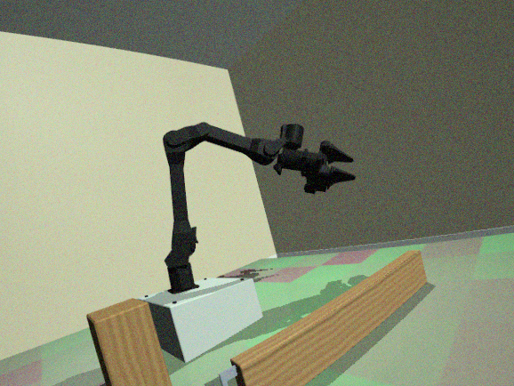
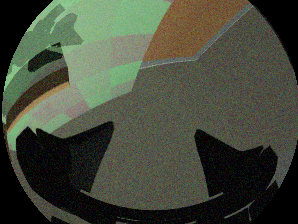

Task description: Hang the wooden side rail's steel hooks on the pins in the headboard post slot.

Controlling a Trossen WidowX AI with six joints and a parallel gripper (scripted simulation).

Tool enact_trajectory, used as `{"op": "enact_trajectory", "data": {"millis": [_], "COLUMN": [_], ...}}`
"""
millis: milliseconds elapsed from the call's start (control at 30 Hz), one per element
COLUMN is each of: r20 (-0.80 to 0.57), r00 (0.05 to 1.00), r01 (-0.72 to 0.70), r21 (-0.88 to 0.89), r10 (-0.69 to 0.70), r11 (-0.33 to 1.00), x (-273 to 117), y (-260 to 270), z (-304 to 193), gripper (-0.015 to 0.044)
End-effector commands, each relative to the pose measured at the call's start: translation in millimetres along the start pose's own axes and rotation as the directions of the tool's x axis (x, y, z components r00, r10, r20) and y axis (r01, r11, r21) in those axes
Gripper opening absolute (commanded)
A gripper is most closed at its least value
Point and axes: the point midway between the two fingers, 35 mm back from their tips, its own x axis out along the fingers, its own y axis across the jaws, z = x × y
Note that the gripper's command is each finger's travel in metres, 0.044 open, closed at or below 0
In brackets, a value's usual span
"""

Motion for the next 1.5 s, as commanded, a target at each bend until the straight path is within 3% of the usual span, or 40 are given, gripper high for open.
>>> {"op": "enact_trajectory", "data": {"millis": [0,233,433,633,900,1167,1467], "r20": [-0.012,-0.044,-0.043,-0.012,0.080,0.195,0.204], "r00": [0.996,0.953,0.881,0.786,0.642,0.534,0.528], "r01": [-0.087,-0.301,-0.473,-0.618,-0.766,-0.844,-0.848], "r21": [-0.026,-0.060,-0.057,-0.028,0.051,0.165,0.176], "r10": [0.087,0.299,0.471,0.618,0.762,0.822,0.824], "r11": [0.996,0.952,0.879,0.786,0.640,0.510,0.500], "x": [7,4,-24,-74,-168,-263,-270], "y": [45,155,251,340,442,501,505], "z": [-26,-82,-118,-137,-130,-89,-85], "gripper": [0.0440,0.0440,0.0440,0.0440,0.0440,0.0440,0.0440]}}
